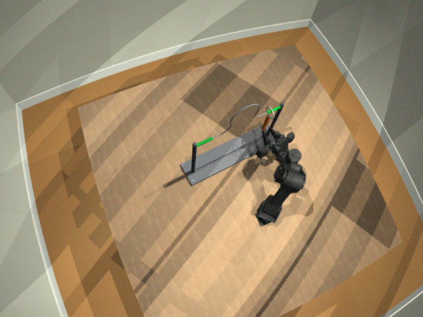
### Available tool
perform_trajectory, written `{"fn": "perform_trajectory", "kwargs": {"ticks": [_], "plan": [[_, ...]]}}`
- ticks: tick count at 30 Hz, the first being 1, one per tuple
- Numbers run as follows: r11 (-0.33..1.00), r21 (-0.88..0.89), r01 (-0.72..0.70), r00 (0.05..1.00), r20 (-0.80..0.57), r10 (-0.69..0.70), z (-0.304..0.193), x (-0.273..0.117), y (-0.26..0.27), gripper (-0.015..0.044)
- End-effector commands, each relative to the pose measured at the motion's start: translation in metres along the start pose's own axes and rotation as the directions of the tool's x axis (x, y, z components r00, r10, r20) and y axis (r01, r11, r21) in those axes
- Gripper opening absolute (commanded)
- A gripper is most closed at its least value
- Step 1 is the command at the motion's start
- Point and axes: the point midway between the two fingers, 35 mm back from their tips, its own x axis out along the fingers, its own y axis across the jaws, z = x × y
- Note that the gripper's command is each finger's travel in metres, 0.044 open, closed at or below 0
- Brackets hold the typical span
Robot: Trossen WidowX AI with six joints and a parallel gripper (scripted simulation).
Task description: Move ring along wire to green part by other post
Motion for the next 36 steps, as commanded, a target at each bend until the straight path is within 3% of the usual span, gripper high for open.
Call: {"fn": "perform_trajectory", "kwargs": {"ticks": [1,36], "plan": [[1.000,0.007,0.003,1.000,-0.002,-0.003,-0.001,0.007,-0.001,0.0160],[1.000,0.007,0.003,1.000,0.002,-0.003,-0.001,0.050,0.002,0.0160]]}}
